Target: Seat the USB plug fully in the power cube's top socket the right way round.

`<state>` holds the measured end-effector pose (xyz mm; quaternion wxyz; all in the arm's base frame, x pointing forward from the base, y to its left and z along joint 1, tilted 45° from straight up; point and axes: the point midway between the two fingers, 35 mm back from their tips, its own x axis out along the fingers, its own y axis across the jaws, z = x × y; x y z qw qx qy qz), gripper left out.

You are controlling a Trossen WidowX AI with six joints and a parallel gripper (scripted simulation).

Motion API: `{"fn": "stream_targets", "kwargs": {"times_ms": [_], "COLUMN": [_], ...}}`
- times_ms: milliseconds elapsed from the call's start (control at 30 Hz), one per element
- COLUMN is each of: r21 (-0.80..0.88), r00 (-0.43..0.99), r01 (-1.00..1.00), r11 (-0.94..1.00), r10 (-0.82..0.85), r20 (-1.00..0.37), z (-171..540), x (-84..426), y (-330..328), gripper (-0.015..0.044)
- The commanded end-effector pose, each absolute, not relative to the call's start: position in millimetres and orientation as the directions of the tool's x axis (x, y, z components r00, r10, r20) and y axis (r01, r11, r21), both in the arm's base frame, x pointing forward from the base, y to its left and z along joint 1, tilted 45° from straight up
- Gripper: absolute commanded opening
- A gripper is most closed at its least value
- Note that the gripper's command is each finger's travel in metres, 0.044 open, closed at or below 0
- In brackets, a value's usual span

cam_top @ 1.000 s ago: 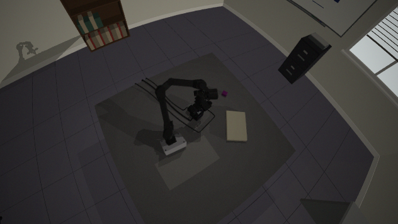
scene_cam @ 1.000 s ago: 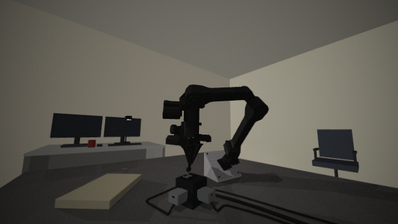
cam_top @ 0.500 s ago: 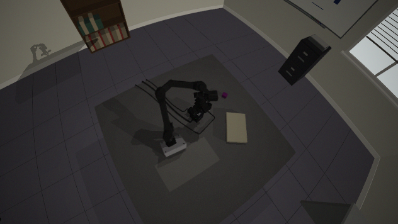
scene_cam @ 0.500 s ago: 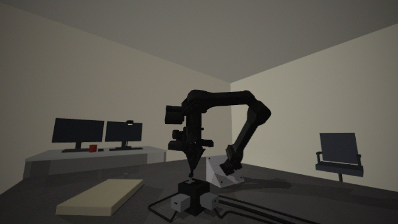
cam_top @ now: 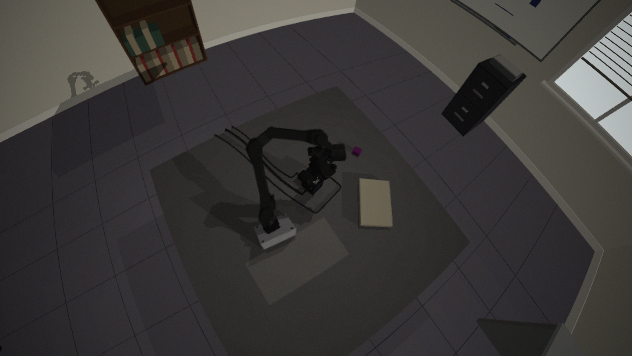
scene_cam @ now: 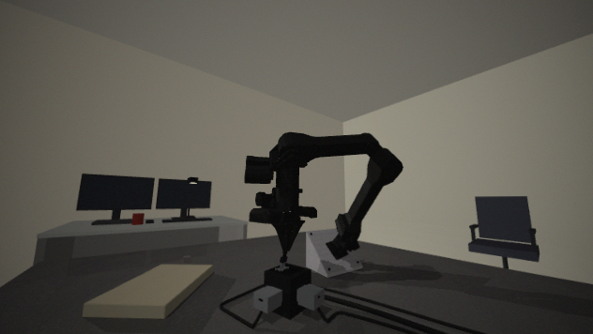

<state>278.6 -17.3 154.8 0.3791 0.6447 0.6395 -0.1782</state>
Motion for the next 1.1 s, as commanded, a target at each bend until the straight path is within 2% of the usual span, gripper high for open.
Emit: {"fn": "stream_targets", "kwargs": {"times_ms": [0,1067], "r21": [0.261,0.261], "r00": [0.121,0.121], "r01": [0.96,0.96], "r11": [0.1,0.1], "r10": [0.693,0.693], "r20": [-0.711,-0.711], "z": [154.5,151.8], "x": [278.9,279.4], "y": [-16.3,-13.6], "gripper": [0.0,0.0]}}
